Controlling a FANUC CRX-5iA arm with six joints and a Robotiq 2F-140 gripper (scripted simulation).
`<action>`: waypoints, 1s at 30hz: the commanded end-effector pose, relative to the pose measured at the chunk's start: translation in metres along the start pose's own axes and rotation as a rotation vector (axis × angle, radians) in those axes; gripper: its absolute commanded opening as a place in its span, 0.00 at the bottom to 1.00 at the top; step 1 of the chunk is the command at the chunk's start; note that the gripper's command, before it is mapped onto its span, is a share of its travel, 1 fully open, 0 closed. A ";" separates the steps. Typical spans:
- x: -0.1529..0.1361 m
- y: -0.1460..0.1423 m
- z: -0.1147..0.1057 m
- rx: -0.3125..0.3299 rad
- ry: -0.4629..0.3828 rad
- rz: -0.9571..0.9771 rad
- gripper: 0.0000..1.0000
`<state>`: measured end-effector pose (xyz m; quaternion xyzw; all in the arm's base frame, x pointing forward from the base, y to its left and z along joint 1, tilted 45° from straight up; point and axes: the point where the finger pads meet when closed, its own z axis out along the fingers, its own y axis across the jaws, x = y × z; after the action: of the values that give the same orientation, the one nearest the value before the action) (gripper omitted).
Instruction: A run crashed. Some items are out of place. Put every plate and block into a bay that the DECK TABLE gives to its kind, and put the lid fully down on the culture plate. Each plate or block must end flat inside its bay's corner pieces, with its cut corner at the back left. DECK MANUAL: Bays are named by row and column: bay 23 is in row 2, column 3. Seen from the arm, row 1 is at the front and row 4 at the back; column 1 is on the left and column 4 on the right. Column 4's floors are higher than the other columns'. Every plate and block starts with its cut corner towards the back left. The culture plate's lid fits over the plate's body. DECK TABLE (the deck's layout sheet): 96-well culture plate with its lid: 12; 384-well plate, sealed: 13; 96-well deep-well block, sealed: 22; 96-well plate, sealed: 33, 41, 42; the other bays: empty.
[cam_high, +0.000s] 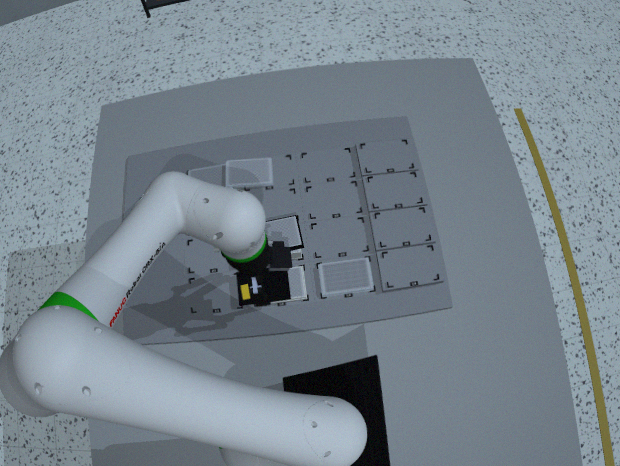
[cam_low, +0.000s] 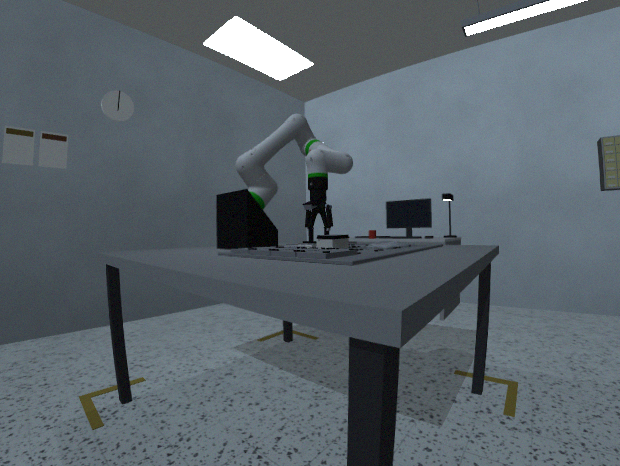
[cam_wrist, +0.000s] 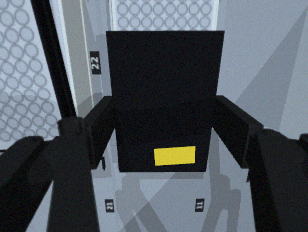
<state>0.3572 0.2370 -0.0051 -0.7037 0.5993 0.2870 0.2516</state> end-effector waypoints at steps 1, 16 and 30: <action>0.000 -0.001 -0.002 0.001 0.000 0.000 0.10; 0.000 -0.001 -0.007 0.001 0.000 0.000 0.10; 0.000 -0.001 -0.023 0.001 0.000 0.000 0.10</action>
<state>0.3592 0.2237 0.0091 -0.7036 0.5991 0.2873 0.2519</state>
